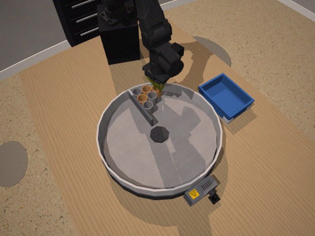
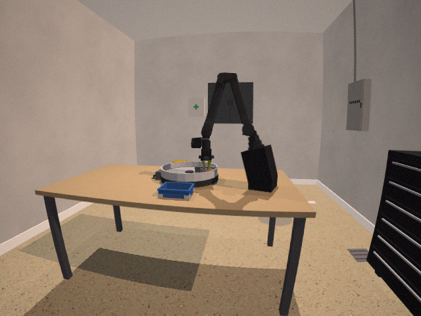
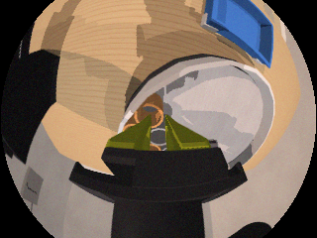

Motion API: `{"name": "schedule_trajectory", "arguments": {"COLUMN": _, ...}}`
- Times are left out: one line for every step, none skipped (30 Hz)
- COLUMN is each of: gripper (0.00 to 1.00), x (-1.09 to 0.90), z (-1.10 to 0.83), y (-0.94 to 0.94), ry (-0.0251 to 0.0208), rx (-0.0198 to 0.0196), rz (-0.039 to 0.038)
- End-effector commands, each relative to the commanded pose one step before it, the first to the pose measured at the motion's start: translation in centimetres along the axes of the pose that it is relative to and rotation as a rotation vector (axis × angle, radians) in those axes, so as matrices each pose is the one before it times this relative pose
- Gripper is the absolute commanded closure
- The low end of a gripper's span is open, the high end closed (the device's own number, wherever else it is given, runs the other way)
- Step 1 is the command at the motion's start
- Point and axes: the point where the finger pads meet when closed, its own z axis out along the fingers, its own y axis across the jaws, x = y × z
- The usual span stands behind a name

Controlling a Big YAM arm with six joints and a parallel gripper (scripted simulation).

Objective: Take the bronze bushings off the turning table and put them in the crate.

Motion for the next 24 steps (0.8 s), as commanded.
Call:
{"name": "schedule_trajectory", "arguments": {"gripper": 0.81, "x": 0.683, "z": -0.423, "y": -1.309, "ry": 0.00703, "rx": 0.0389, "rz": 0.0005}}
{"name": "schedule_trajectory", "arguments": {"gripper": 0.81, "x": -0.015, "z": 0.076, "y": 0.059, "ry": -0.00051, "rx": -0.00221, "rz": -0.00009}}
{"name": "schedule_trajectory", "arguments": {"gripper": 0.81, "x": -0.038, "z": 0.189, "y": 0.145, "ry": -0.00125, "rx": -0.00548, "rz": -0.00021}}
{"name": "schedule_trajectory", "arguments": {"gripper": 0.81, "x": -0.068, "z": 0.333, "y": 0.258, "ry": -0.00222, "rx": -0.00968, "rz": -0.00037}}
{"name": "schedule_trajectory", "arguments": {"gripper": 0.81, "x": 0.032, "z": 0.101, "y": 0.004, "ry": 0.00012, "rx": -0.00057, "rz": 0.00085}}
{"name": "schedule_trajectory", "arguments": {"gripper": 0.81, "x": 0.011, "z": 0.093, "y": -0.042, "ry": 0.00018, "rx": 0.00075, "rz": 0.00007}}
{"name": "schedule_trajectory", "arguments": {"gripper": 0.81, "x": 0.013, "z": 0.116, "y": -0.05, "ry": 0.00021, "rx": 0.0009, "rz": 0.00009}}
{"name": "schedule_trajectory", "arguments": {"gripper": 0.81, "x": 0.018, "z": 0.135, "y": -0.066, "ry": 0.00028, "rx": 0.00116, "rz": 0.00011}}
{"name": "schedule_trajectory", "arguments": {"gripper": 0.81, "x": 0.021, "z": 0.151, "y": -0.081, "ry": 0.00033, "rx": 0.0014, "rz": 0.00014}}
{"name": "schedule_trajectory", "arguments": {"gripper": 0.81, "x": 0.022, "z": 0.165, "y": -0.083, "ry": 0.00034, "rx": 0.00147, "rz": 0.00014}}
{"name": "schedule_trajectory", "arguments": {"gripper": 0.81, "x": 0.027, "z": 0.171, "y": -0.1, "ry": 0.00041, "rx": 0.00174, "rz": 0.00017}}
{"name": "schedule_trajectory", "arguments": {"gripper": 0.81, "x": 0.0, "z": 0.0, "y": 0.0, "ry": 0.0, "rx": 0.0, "rz": 0.0}}
{"name": "schedule_trajectory", "arguments": {"gripper": 0.81, "x": 0.0, "z": 0.0, "y": 0.0, "ry": 0.0, "rx": 0.0, "rz": 0.0}}
{"name": "schedule_trajectory", "arguments": {"gripper": 0.81, "x": -0.032, "z": 0.212, "y": 0.172, "ry": 0.00002, "rx": -0.00278, "rz": -0.00026}}
{"name": "schedule_trajectory", "arguments": {"gripper": 0.81, "x": 0.002, "z": 0.183, "y": -0.015, "ry": -0.00004, "rx": 0.00038, "rz": 0.00003}}
{"name": "schedule_trajectory", "arguments": {"gripper": 0.81, "x": 0.025, "z": 0.163, "y": -0.102, "ry": 0.00033, "rx": 0.00177, "rz": 0.00017}}
{"name": "schedule_trajectory", "arguments": {"gripper": 0.81, "x": -0.002, "z": 0.165, "y": 0.014, "ry": 0.00001, "rx": -0.00012, "rz": -0.00001}}
{"name": "schedule_trajectory", "arguments": {"gripper": 0.81, "x": -0.005, "z": 0.148, "y": 0.023, "ry": -0.00001, "rx": -0.00029, "rz": -0.00003}}
{"name": "schedule_trajectory", "arguments": {"gripper": 0.81, "x": -0.002, "z": 0.126, "y": 0.02, "ry": 0.00009, "rx": -0.00027, "rz": -0.00002}}
{"name": "schedule_trajectory", "arguments": {"gripper": 0.81, "x": -0.005, "z": 0.101, "y": 0.015, "ry": -0.00012, "rx": -0.00017, "rz": -0.00002}}
{"name": "schedule_trajectory", "arguments": {"gripper": 0.81, "x": -0.024, "z": 0.085, "y": 0.091, "ry": -0.00039, "rx": -0.00142, "rz": -0.00014}}
{"name": "schedule_trajectory", "arguments": {"gripper": 0.81, "x": 0.059, "z": -0.221, "y": -0.126, "ry": 0.00187, "rx": 0.00738, "rz": 0.00074}}
{"name": "schedule_trajectory", "arguments": {"gripper": 0.81, "x": 0.128, "z": -0.375, "y": -0.34, "ry": 0.00339, "rx": 0.01301, "rz": 0.0013}}
{"name": "schedule_trajectory", "arguments": {"gripper": 0.81, "x": 0.011, "z": -0.043, "y": -0.065, "ry": 0.00042, "rx": 0.00201, "rz": -0.00007}}
